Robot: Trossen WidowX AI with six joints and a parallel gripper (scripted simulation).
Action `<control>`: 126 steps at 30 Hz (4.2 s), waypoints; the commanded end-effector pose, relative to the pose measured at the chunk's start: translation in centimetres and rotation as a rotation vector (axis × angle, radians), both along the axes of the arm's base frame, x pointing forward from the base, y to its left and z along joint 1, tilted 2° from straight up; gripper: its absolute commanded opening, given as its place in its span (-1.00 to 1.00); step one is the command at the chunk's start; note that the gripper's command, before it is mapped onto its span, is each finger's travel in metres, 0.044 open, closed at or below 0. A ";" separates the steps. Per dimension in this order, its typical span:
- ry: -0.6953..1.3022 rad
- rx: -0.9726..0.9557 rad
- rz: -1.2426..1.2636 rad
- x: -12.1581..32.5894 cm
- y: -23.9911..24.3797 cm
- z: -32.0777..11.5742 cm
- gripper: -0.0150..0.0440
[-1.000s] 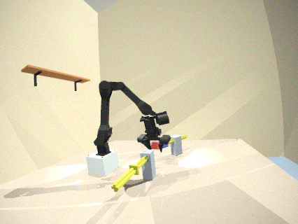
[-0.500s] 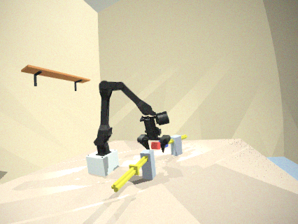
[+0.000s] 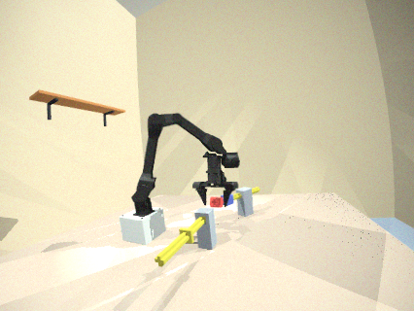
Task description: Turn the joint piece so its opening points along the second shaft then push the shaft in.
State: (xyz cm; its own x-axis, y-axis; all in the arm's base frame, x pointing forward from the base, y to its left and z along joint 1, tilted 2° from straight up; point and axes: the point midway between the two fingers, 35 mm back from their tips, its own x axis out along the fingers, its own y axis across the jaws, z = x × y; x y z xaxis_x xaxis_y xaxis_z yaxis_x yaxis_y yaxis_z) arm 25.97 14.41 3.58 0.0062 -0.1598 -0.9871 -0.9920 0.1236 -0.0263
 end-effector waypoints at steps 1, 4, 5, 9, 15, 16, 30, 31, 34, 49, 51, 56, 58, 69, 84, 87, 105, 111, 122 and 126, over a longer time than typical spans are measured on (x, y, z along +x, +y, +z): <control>-0.004 -0.058 0.000 0.1 0.1 0.6 1.00; -0.004 -0.058 0.000 0.1 0.1 0.6 1.00; -0.004 -0.058 0.000 0.1 0.1 0.6 1.00; -0.002 -0.052 -0.003 0.0 0.0 0.5 1.00; -0.035 -0.025 -0.182 0.3 0.2 2.3 1.00; -0.040 -0.019 -0.216 0.4 0.2 2.6 1.00; -0.105 0.052 -0.688 0.6 0.2 7.3 1.00; -0.108 0.057 -0.722 0.6 0.2 7.6 1.00; -0.118 0.072 -0.824 0.5 0.1 8.6 1.00; -0.144 0.139 -1.332 -0.3 -0.5 13.7 1.00; -0.145 0.147 -1.394 -0.4 -0.6 14.3 1.00; -0.145 0.149 -1.416 -0.5 -0.6 14.5 1.00; -0.146 0.149 -1.416 -0.4 -1.3 14.2 1.00; -0.155 0.140 -1.434 -1.2 -7.2 10.8 1.00; -0.226 0.088 -1.842 -1.1 -7.1 10.3 1.00; -0.243 0.078 -1.923 -1.1 -7.1 10.2 1.00; -0.368 0.030 -2.410 -1.0 -6.9 9.6 1.00; -0.418 0.021 -2.570 -1.0 -6.9 9.4 1.00; -0.518 0.014 -2.862 -1.0 -6.8 9.0 1.00; -0.557 0.015 -2.967 -0.9 -6.7 8.9 1.00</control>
